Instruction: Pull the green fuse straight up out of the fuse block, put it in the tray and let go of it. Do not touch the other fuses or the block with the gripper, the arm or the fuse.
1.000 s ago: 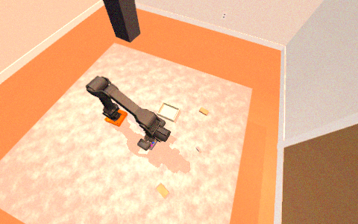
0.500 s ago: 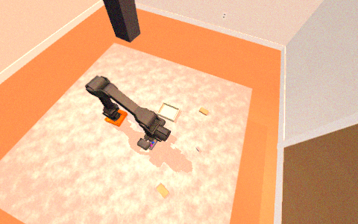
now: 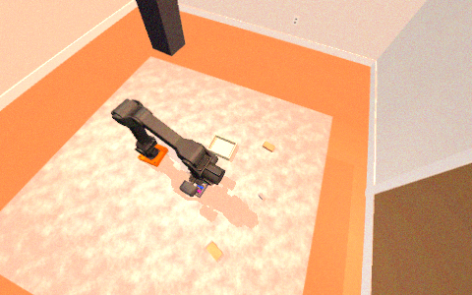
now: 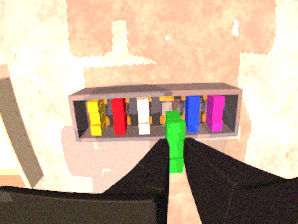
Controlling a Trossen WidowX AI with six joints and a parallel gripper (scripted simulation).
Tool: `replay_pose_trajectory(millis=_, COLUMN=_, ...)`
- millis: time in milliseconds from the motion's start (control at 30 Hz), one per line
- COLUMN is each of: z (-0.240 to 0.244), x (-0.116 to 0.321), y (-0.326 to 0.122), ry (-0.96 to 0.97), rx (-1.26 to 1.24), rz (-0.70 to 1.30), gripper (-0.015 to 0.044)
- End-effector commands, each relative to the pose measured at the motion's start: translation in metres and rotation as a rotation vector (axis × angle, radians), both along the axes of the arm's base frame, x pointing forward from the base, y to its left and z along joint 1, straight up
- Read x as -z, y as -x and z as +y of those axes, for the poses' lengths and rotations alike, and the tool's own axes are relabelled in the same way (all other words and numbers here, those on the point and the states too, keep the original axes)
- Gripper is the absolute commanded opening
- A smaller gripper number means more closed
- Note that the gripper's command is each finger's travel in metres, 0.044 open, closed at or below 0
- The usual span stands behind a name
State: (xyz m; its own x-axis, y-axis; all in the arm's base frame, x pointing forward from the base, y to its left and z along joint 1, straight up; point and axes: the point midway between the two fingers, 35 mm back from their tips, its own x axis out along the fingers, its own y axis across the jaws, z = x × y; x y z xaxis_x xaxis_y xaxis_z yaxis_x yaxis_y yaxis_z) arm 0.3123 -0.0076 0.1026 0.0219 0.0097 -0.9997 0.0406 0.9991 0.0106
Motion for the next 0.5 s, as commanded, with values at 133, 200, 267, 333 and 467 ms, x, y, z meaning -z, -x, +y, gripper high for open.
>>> replay_pose_trajectory(millis=133, z=0.007, x=-0.007, y=-0.002, ry=0.006, rx=-0.003, rz=-0.002, gripper=0.0000)
replay_pose_trajectory(millis=200, z=0.018, x=-0.007, y=-0.004, ry=0.005, rx=-0.003, rz=-0.002, gripper=0.0000)
replay_pose_trajectory(millis=267, z=0.029, x=-0.007, y=-0.006, ry=0.004, rx=-0.003, rz=-0.002, gripper=0.0000)
replay_pose_trajectory(millis=333, z=0.040, x=-0.007, y=-0.007, ry=0.003, rx=-0.003, rz=-0.002, gripper=0.0000)
replay_pose_trajectory(millis=467, z=0.063, x=-0.008, y=-0.009, ry=0.001, rx=-0.003, rz=-0.002, gripper=0.0000)
